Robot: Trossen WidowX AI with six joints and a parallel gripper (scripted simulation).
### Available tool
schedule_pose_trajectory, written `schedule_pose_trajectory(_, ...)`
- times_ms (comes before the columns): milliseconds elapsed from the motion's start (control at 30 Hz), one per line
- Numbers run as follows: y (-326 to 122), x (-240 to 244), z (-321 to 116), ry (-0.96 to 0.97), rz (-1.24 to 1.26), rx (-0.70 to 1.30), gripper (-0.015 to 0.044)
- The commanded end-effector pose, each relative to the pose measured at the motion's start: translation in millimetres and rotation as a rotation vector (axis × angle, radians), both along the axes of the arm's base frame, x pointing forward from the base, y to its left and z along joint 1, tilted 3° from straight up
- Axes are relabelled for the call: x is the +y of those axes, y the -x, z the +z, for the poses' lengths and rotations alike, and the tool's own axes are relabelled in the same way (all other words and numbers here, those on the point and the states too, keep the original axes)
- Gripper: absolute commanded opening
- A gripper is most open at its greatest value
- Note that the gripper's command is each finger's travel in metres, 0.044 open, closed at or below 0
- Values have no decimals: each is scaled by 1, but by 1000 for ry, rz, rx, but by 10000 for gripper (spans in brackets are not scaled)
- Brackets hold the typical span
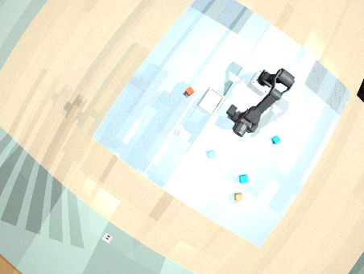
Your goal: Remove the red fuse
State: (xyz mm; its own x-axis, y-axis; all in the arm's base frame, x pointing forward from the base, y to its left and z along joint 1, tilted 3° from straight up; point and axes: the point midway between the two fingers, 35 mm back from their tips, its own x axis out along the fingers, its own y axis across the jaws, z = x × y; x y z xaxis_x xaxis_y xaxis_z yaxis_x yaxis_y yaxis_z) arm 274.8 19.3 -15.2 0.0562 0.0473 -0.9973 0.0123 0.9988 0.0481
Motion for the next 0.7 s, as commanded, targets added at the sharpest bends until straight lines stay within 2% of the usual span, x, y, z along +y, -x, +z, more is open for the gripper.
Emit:
schedule_pose_trajectory(0, 0, 0, 0, 0, 0, -1, 61)
schedule_pose_trajectory(300, 0, 0, 0, 0, 0, -1, 1)
schedule_pose_trajectory(667, 0, 0, 4, 0, -1, -1, 0)
